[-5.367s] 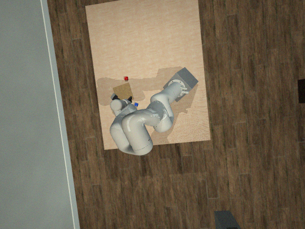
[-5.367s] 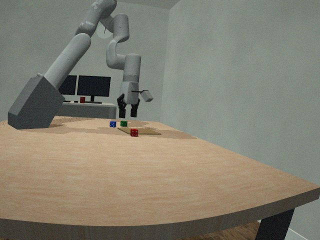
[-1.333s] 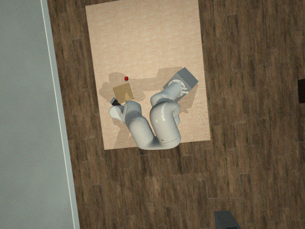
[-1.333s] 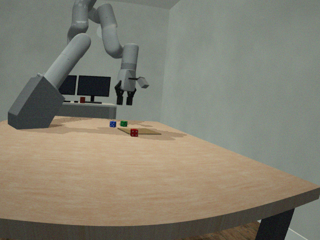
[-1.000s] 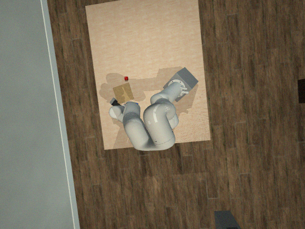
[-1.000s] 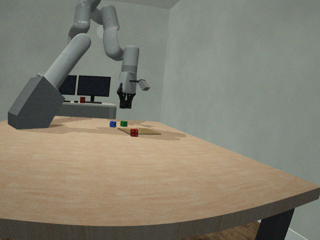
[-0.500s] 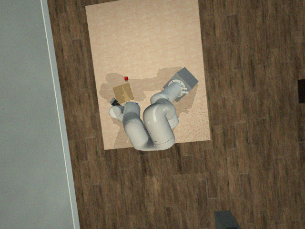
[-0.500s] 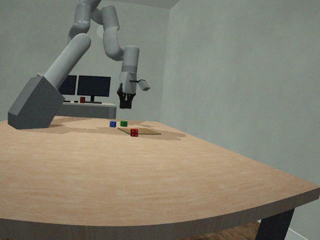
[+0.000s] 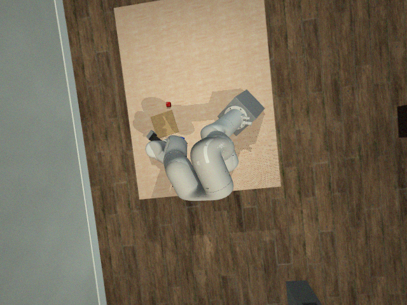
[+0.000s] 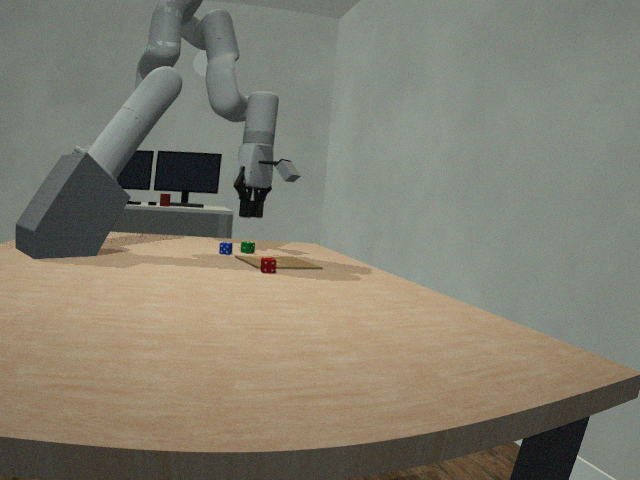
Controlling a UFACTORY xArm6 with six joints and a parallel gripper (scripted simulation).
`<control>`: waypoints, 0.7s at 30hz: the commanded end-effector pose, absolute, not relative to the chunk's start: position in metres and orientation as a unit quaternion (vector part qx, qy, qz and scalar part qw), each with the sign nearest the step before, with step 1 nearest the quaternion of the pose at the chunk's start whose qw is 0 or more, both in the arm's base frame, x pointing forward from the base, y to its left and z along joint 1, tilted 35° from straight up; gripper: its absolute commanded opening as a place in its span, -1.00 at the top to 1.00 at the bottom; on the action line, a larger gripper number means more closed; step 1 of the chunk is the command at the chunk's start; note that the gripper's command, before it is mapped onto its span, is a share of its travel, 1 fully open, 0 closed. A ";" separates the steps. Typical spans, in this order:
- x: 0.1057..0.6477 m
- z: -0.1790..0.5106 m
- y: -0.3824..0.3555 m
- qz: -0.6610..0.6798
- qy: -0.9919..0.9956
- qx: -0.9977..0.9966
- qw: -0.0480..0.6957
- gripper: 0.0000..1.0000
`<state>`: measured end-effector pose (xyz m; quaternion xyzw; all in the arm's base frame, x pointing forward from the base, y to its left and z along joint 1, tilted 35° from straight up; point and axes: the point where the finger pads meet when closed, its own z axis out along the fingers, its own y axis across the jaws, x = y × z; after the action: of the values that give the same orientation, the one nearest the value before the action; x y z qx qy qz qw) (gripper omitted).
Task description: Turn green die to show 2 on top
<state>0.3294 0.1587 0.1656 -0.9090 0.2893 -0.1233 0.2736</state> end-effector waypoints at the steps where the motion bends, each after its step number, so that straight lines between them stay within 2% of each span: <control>1: 0.330 0.166 0.159 -0.124 0.289 -0.909 0.274 0.17; 21: 0.339 0.147 0.169 -0.124 0.289 -0.909 0.275 0.17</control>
<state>0.3361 0.1659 0.1510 -0.9093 0.2896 -0.1231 0.2724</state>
